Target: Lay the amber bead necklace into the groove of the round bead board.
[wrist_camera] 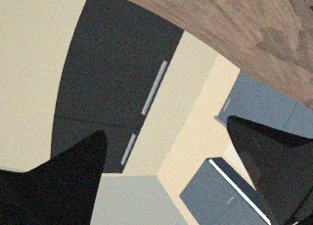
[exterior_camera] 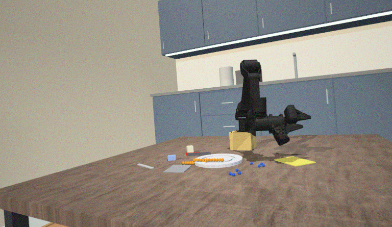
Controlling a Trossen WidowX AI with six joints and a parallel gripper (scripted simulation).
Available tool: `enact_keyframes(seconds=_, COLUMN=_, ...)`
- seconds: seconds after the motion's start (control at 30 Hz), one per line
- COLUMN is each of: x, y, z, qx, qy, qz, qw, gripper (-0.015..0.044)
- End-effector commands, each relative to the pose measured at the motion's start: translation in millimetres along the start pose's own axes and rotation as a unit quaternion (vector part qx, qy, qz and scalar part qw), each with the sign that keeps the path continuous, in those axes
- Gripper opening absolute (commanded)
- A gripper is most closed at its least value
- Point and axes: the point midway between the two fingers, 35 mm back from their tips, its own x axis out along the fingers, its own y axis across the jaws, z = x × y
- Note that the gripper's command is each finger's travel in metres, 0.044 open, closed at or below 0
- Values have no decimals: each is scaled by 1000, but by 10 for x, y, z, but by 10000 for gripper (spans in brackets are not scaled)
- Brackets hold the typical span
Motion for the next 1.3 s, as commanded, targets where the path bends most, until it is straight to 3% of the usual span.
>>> enact_keyframes(seconds=0.0, x=-5, y=9, z=6, qx=-1, qy=-1, qz=2, qw=1000, gripper=374)
enact_keyframes(seconds=0.17, x=-148, y=224, z=160, qx=-14, qy=-36, qz=51, qw=998, gripper=250)
enact_keyframes(seconds=0.73, x=-947, y=816, z=767, qx=-61, qy=-227, qz=182, qw=955, gripper=250)
enact_keyframes(seconds=1.27, x=-1938, y=901, z=1188, qx=-76, qy=-440, qz=190, qw=874, gripper=250)
